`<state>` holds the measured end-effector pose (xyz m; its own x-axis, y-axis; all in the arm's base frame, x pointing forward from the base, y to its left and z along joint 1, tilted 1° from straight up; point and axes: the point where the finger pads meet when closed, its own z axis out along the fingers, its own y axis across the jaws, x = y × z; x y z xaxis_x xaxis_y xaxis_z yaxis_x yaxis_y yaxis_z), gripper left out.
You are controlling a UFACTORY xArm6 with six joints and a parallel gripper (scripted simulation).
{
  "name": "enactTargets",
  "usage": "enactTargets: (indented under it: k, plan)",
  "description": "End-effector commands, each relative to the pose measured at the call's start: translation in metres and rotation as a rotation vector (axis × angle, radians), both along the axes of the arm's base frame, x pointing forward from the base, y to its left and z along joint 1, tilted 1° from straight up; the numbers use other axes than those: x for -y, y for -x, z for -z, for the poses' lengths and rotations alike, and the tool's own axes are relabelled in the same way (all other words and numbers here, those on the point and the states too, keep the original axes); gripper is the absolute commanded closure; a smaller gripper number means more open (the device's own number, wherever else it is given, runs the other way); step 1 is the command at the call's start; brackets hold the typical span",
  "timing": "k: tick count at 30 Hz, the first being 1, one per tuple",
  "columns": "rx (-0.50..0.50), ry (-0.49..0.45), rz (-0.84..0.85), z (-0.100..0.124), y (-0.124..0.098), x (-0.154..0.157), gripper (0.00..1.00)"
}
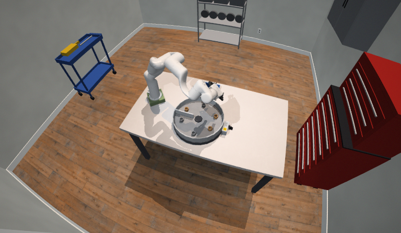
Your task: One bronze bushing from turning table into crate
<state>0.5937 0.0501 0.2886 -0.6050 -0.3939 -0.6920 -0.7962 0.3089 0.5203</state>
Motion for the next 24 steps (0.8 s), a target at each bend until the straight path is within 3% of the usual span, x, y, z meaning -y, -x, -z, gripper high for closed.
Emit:
enactTargets:
  k: [1,19,22,24]
  plan:
    - [0.005,0.001,0.000,-0.002,0.000,0.000,0.00]
    - [0.006,0.006,-0.001,-0.002,0.000,0.000,0.00]
    - [0.021,0.063,-0.013,0.005,0.011,0.004,0.00]
    - [0.045,0.149,-0.036,0.014,0.028,0.010,0.00]
